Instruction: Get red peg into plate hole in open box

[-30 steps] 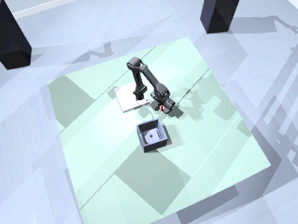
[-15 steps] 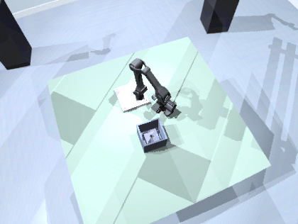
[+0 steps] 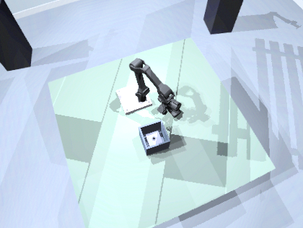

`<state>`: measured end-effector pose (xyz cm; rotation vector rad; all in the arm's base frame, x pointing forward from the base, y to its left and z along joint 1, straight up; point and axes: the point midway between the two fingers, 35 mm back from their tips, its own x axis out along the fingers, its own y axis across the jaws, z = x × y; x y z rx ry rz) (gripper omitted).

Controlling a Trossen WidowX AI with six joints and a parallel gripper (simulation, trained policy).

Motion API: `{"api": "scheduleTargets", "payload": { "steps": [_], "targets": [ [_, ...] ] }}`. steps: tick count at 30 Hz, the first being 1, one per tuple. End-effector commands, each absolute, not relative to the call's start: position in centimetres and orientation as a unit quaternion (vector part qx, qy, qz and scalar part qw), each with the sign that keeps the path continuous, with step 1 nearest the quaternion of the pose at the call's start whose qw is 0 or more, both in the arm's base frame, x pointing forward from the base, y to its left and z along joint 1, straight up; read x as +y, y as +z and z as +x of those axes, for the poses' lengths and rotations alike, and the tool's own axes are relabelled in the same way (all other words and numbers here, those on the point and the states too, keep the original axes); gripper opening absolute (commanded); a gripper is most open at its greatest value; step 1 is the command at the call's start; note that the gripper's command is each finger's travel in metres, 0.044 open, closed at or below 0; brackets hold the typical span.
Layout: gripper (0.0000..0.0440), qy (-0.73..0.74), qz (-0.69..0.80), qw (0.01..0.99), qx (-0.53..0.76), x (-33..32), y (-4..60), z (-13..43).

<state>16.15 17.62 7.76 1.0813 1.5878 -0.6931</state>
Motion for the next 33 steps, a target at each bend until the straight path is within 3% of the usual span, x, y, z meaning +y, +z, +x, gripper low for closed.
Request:
{"api": "scheduleTargets", "payload": {
  "steps": [1, 21, 33],
  "targets": [
    [0.0000, -0.270, 0.467, 0.525, 0.659, 18.0, 9.3, 16.8],
    [0.0000, -0.208, 0.516, 0.601, 0.573, 14.5, 19.0, 21.8],
    [0.0000, -0.255, 0.515, 0.625, 0.529, 9.7, 20.5, 24.2]
  ]
}}
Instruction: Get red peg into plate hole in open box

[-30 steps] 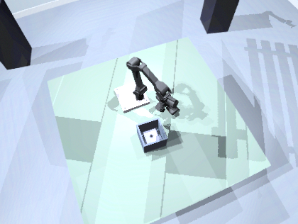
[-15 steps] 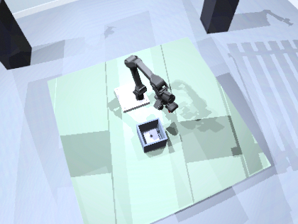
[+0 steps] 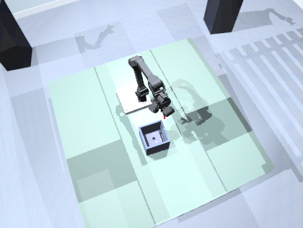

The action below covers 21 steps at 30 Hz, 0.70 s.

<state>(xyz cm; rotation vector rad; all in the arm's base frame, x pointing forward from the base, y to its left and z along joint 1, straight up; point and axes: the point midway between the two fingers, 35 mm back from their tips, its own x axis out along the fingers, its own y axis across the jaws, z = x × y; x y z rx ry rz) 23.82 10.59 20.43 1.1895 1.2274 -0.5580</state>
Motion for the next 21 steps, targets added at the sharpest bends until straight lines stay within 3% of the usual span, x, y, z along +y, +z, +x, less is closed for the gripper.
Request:
{"api": "scheduleTargets", "payload": {
  "steps": [1, 21],
  "targets": [
    [0.0000, -0.260, 0.514, 0.625, 0.527, 9.3, 20.4, 24.4],
    [0.0000, -0.326, 0.503, 0.602, 0.527, 4.0, 18.9, 27.6]
  ]
}}
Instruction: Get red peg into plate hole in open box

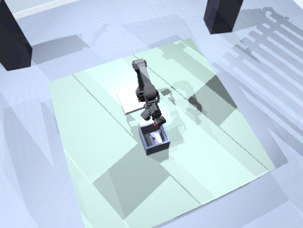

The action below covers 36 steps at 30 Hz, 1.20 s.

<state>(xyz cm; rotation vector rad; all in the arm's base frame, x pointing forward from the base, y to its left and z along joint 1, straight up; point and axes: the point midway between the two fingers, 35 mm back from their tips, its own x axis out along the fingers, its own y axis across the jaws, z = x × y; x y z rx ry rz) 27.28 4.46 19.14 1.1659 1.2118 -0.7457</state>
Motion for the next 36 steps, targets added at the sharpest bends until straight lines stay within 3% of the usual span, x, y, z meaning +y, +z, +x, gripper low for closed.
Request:
{"api": "scheduleTargets", "payload": {
  "steps": [1, 36],
  "targets": [
    [0.0000, -0.328, 0.503, 0.601, 0.528, 3.9, 18.8, 27.8],
    [0.0000, -0.311, 0.481, 0.574, 0.585, 2.5, 10.7, 32.5]
  ]
}}
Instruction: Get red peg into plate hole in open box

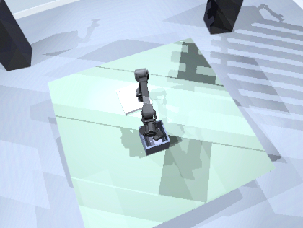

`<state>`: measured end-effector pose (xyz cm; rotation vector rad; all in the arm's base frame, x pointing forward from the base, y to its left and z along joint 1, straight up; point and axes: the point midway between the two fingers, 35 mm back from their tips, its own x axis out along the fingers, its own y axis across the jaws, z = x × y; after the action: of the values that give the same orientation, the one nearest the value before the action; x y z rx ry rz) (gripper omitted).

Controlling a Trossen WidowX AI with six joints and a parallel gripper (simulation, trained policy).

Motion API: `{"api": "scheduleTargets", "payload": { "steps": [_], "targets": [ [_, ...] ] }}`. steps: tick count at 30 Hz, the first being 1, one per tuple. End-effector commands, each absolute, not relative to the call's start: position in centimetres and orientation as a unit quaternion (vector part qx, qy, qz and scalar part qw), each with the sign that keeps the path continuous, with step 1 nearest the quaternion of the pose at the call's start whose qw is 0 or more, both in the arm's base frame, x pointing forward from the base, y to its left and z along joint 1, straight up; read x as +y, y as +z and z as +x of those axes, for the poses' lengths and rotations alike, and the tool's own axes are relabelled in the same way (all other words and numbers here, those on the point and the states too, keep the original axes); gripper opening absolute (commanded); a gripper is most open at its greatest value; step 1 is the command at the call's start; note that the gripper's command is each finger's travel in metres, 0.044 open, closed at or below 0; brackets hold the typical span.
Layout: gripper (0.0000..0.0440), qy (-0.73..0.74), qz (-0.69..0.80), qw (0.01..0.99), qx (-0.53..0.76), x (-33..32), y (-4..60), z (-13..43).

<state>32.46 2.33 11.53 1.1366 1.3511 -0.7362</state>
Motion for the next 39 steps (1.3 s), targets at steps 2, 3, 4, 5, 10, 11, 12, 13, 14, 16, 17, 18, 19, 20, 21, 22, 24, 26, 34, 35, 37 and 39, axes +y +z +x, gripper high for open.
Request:
{"api": "scheduleTargets", "payload": {
  "steps": [2, 3, 4, 5, 10, 11, 12, 13, 14, 16, 17, 18, 19, 20, 21, 22, 24, 26, 34, 35, 37, 39],
  "targets": [
    [0.0000, -0.308, 0.479, 0.575, 0.588, 2.6, 10.2, 32.7],
    [0.0000, -0.306, 0.477, 0.576, 0.589, 2.6, 10.0, 32.8],
    [0.0000, -0.305, 0.476, 0.577, 0.590, 2.6, 9.7, 32.9],
    [0.0000, -0.304, 0.474, 0.577, 0.591, 2.6, 9.5, 33.0],
    [0.0023, -0.303, 0.465, 0.581, 0.595, 2.6, 8.4, 33.3],
    [0.0046, -0.304, 0.463, 0.581, 0.597, 2.5, 8.2, 33.3],
    [0.0072, -0.305, 0.460, 0.580, 0.599, 2.5, 8.0, 33.2],
    [0.0098, -0.306, 0.458, 0.580, 0.600, 2.4, 7.7, 33.1],
    [0.0117, -0.306, 0.456, 0.579, 0.602, 2.4, 7.6, 33.1],
    [0.0142, -0.308, 0.453, 0.578, 0.605, 2.4, 7.4, 33.1],
    [0.0142, -0.310, 0.451, 0.575, 0.608, 2.3, 7.5, 33.0],
    [0.0143, -0.313, 0.450, 0.571, 0.611, 2.2, 7.5, 33.0],
    [0.0143, -0.313, 0.451, 0.568, 0.613, 2.2, 7.6, 33.0],
    [0.0142, -0.312, 0.453, 0.565, 0.614, 2.2, 7.7, 33.2],
    [0.0141, -0.310, 0.455, 0.563, 0.616, 2.2, 7.9, 33.3],
    [0.0141, -0.307, 0.458, 0.562, 0.617, 2.2, 8.1, 33.5],
    [0.0142, -0.303, 0.462, 0.560, 0.618, 2.1, 8.5, 33.9],
    [0.0140, -0.297, 0.467, 0.557, 0.619, 2.1, 9.0, 34.3],
    [0.0138, -0.269, 0.491, 0.549, 0.620, 2.3, 11.3, 35.6],
    [0.0139, -0.265, 0.495, 0.548, 0.620, 2.3, 11.6, 35.7],
    [0.0147, -0.256, 0.503, 0.545, 0.620, 2.4, 12.2, 36.0],
    [0.0161, -0.246, 0.513, 0.541, 0.620, 2.5, 12.9, 36.2]
  ]
}}
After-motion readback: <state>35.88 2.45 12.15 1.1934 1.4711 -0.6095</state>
